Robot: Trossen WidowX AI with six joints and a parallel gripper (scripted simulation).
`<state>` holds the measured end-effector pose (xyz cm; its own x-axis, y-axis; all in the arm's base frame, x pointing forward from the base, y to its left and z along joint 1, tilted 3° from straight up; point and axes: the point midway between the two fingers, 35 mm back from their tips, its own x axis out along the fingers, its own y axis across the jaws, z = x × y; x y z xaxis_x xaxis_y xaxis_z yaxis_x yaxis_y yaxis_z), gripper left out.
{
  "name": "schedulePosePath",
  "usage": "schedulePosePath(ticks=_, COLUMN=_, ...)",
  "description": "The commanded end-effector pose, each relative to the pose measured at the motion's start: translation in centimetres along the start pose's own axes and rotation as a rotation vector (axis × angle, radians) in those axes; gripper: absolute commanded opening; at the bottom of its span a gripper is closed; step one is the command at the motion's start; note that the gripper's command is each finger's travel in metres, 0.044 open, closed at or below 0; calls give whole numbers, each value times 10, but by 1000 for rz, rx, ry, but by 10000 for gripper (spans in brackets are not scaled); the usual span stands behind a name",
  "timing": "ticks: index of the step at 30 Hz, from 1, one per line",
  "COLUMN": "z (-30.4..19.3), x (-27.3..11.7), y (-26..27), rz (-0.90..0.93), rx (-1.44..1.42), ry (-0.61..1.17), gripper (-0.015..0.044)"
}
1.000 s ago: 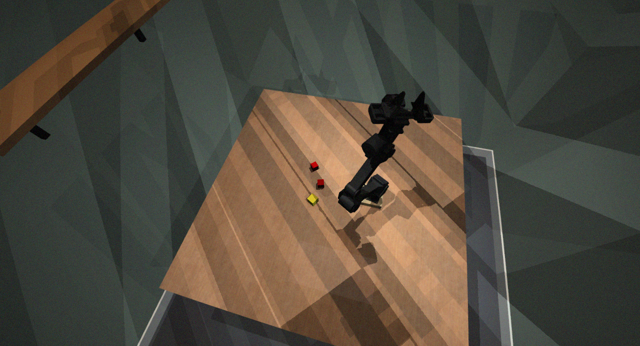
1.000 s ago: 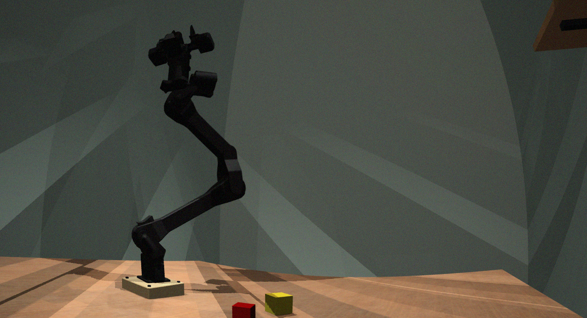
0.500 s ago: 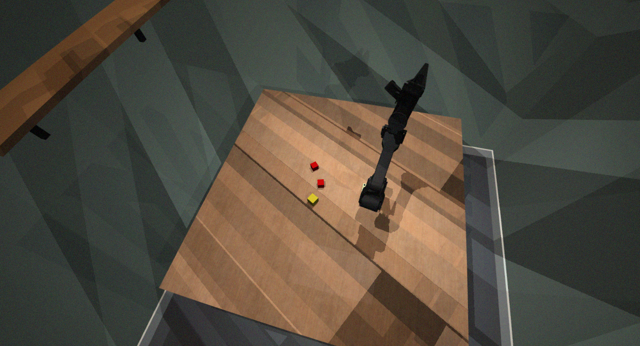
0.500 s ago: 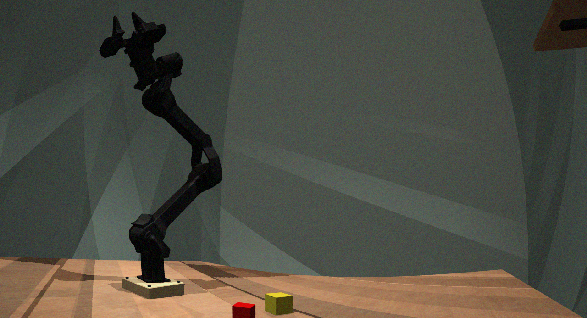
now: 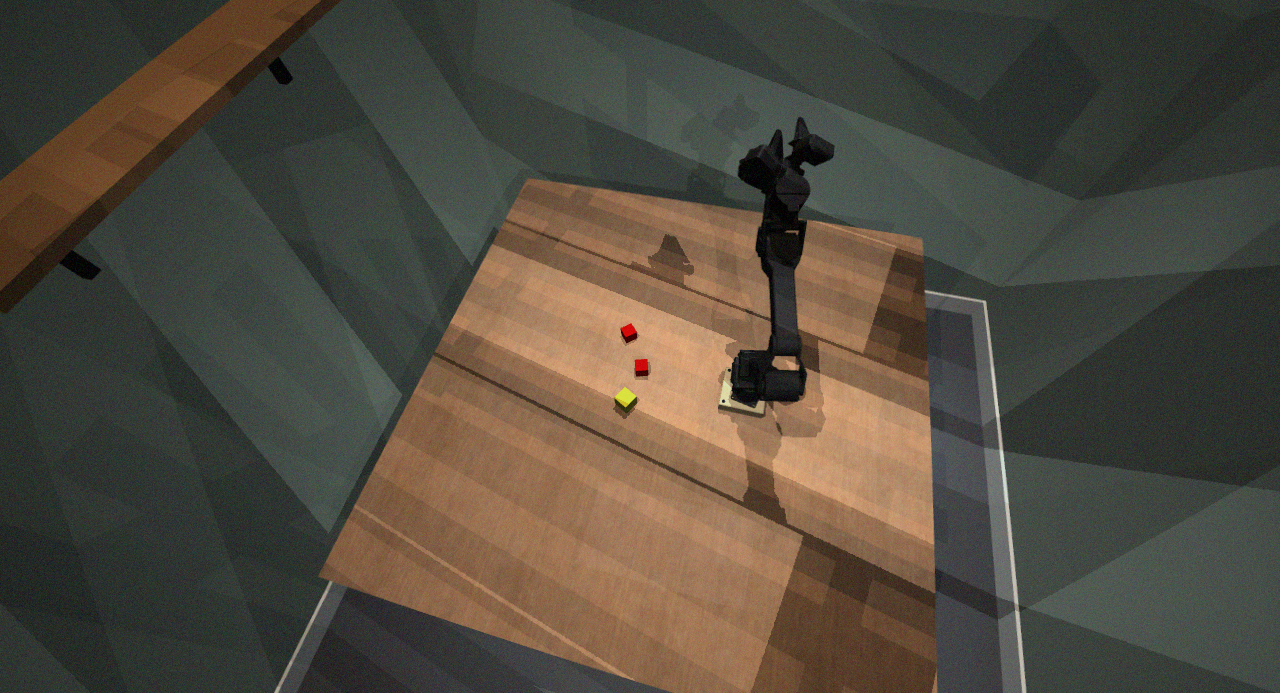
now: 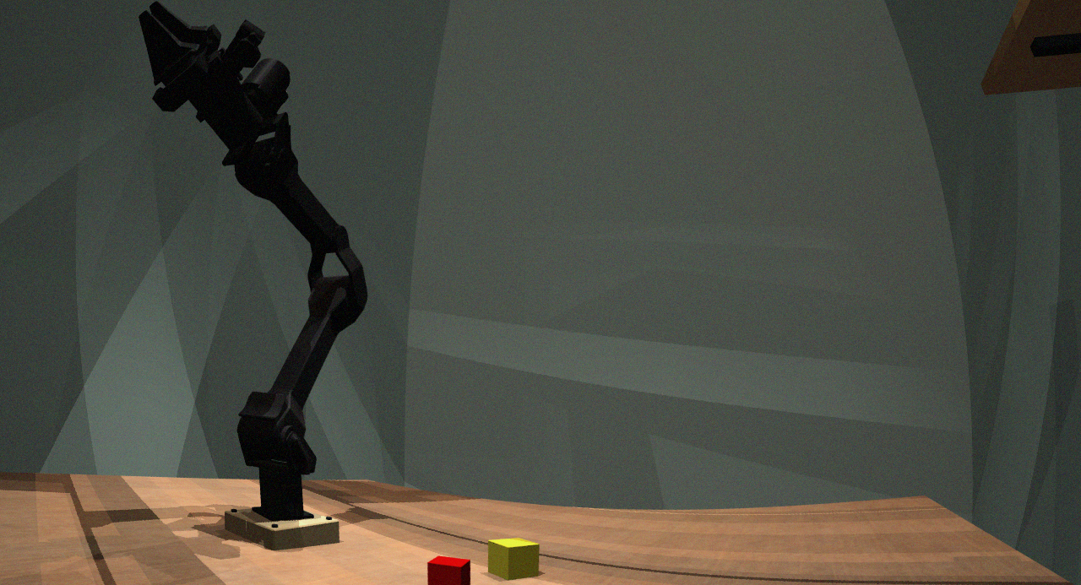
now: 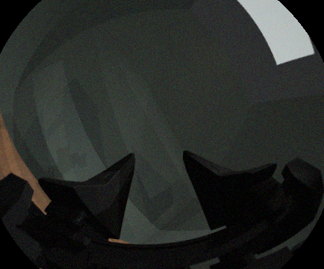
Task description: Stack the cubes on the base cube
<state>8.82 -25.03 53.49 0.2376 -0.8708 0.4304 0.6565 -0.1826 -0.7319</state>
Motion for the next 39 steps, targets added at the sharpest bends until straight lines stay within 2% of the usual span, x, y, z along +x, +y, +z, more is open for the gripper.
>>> schedulePosePath(ticks=1, z=5, x=10, y=52, rz=181, rx=178, ry=10, gripper=265)
schedulePosePath(ticks=9, z=24, x=0, y=149, rz=524, rx=489, ry=100, gripper=265)
schedulePosePath(ticks=17, z=50, x=-41, y=237, rz=845, rx=719, ry=285, gripper=265)
schedulePosePath(ticks=29, z=80, x=-146, y=333, rz=1216, rx=867, ry=717, gripper=265)
schedulePosePath(ticks=39, z=85, x=-252, y=369, rz=1338, rx=793, ry=1151, gripper=265)
